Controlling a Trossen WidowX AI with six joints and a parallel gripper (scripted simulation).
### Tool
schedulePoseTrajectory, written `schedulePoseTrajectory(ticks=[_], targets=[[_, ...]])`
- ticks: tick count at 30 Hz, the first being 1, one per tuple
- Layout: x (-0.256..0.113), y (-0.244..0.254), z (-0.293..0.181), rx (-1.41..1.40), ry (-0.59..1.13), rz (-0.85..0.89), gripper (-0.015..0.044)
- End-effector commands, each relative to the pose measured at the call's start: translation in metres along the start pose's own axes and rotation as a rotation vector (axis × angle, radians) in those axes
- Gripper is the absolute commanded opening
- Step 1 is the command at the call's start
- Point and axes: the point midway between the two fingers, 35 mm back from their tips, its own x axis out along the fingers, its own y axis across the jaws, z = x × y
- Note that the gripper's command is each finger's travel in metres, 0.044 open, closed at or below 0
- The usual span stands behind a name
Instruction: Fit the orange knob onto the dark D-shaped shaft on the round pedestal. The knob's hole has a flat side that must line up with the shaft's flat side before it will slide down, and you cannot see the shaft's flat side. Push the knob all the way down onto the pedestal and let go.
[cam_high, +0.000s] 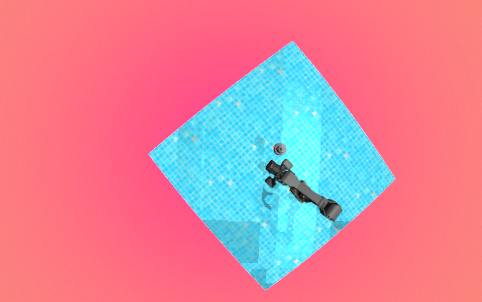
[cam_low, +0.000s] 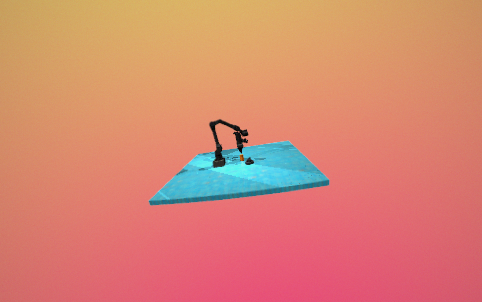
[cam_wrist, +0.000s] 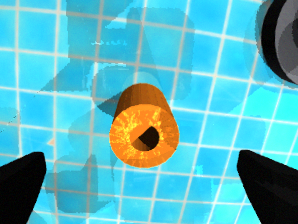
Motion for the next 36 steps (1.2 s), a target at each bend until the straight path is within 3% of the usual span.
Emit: schedulePoseTrajectory(ticks=[1,36], targets=[[0.013,-0.001,-0.002,0.004,0.012,-0.007,0.0440],[0.064,-0.001,-0.001,0.004,0.012,-0.007,0.0440]])
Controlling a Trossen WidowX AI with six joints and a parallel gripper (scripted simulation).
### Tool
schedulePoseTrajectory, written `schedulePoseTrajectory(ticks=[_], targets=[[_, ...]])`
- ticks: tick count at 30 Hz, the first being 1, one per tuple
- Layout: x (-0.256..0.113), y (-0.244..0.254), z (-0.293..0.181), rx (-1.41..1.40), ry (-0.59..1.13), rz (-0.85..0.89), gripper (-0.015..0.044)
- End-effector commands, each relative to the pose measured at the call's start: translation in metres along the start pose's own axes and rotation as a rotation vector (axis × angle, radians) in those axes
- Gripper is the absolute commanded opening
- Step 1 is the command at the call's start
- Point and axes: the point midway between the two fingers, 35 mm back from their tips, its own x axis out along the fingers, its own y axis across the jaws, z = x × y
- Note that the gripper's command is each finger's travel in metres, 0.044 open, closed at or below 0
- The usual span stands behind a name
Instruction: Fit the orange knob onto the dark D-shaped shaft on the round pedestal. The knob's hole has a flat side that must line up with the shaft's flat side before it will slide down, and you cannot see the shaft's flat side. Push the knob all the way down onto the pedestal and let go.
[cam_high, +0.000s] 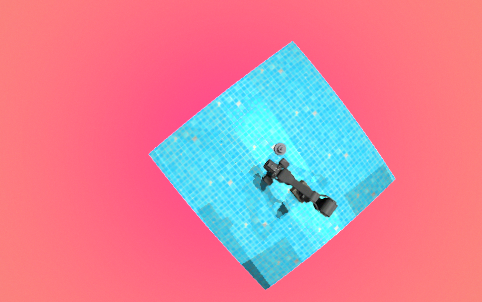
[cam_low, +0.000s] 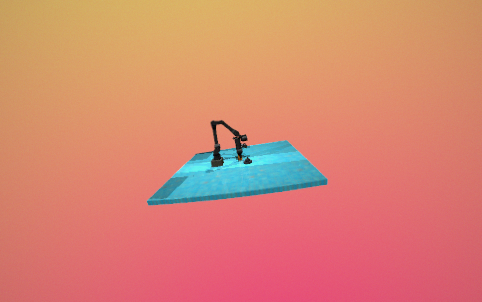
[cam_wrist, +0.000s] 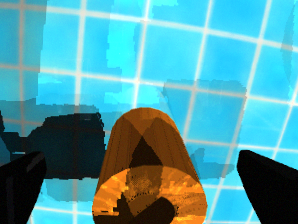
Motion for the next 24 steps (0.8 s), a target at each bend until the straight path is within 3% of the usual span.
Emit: schedulePoseTrajectory(ticks=[1,12,22,24], targets=[[0.009,-0.001,-0.003,0.003,0.011,-0.007,0.0440],[0.024,-0.002,-0.005,0.003,0.011,-0.007,0.0440],[0.024,-0.002,-0.005,0.003,0.011,-0.007,0.0177],[0.024,-0.002,-0.005,0.003,0.011,-0.007,0.0164]])
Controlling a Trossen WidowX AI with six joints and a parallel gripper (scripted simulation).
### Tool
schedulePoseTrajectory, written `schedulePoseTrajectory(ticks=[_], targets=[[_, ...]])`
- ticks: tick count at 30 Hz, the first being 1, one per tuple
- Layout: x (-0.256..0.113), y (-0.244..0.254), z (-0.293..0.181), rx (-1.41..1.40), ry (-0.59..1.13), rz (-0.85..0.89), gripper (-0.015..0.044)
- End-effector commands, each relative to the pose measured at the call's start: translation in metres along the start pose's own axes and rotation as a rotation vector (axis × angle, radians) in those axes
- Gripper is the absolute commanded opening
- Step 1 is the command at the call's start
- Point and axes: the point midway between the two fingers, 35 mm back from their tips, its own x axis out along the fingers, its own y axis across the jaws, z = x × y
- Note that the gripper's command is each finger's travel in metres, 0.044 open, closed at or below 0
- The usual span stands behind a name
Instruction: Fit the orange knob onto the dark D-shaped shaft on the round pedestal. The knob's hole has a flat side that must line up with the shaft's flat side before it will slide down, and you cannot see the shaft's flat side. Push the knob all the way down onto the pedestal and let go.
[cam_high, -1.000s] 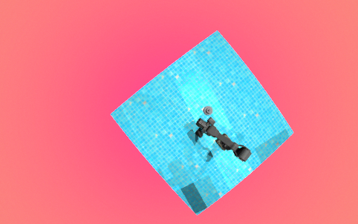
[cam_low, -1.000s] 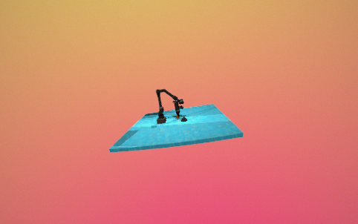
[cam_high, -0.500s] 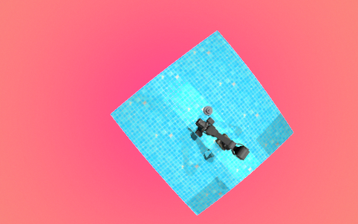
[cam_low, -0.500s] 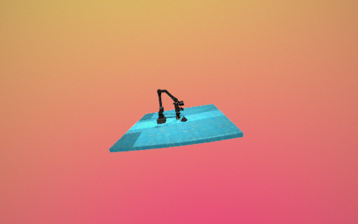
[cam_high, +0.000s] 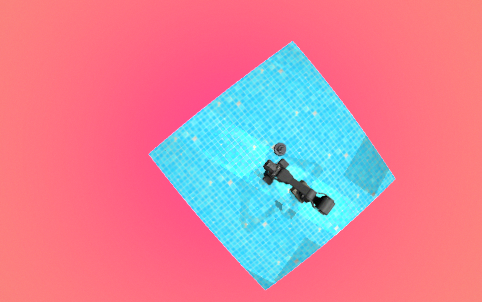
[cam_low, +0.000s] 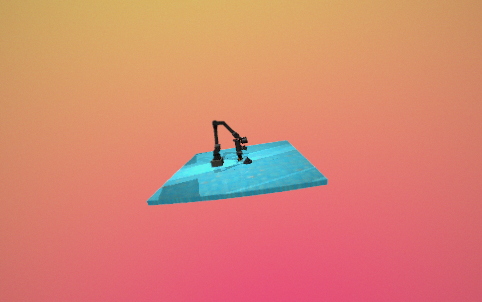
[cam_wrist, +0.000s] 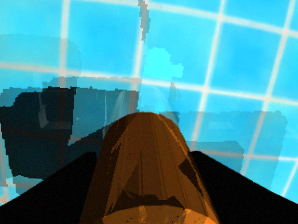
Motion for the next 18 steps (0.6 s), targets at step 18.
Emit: schedulePoseTrajectory(ticks=[18], targets=[[-0.064,0.004,0.013,0.003,-0.001,-0.004,0.0000]])
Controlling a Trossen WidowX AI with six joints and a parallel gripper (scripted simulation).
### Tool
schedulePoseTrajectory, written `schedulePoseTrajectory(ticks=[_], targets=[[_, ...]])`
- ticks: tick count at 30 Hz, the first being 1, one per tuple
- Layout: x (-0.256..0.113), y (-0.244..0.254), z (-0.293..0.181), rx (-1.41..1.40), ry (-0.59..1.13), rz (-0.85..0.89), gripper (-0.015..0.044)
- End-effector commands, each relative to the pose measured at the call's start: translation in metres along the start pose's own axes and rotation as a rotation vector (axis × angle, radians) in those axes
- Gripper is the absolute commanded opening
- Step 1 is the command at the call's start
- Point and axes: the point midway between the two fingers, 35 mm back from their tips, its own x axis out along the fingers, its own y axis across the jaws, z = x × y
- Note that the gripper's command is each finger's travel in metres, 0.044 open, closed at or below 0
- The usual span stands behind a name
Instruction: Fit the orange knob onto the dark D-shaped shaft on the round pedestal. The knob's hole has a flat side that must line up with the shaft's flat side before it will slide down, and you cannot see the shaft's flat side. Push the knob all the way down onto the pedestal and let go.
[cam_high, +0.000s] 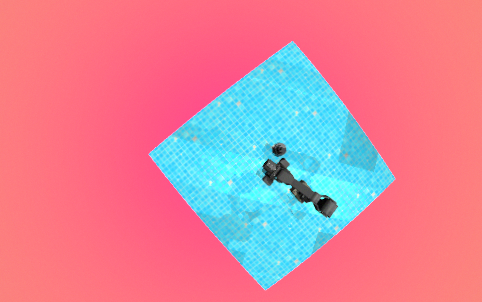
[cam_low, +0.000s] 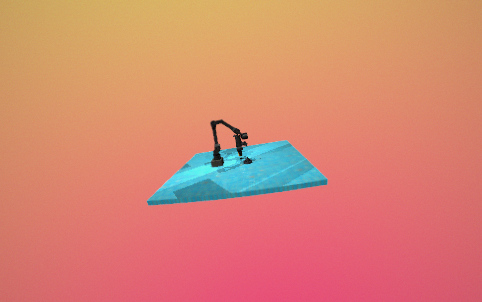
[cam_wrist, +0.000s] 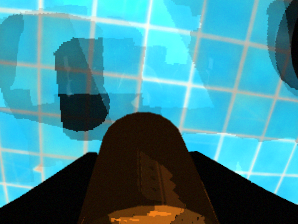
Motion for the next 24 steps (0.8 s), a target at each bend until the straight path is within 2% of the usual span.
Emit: schedulePoseTrajectory(ticks=[1,13,24], targets=[[-0.026,0.001,0.004,0.003,-0.015,-0.002,0.0000],[-0.095,0.003,-0.006,0.003,-0.015,-0.002,0.0000],[-0.091,-0.010,0.005,0.003,-0.016,-0.003,0.0000]])
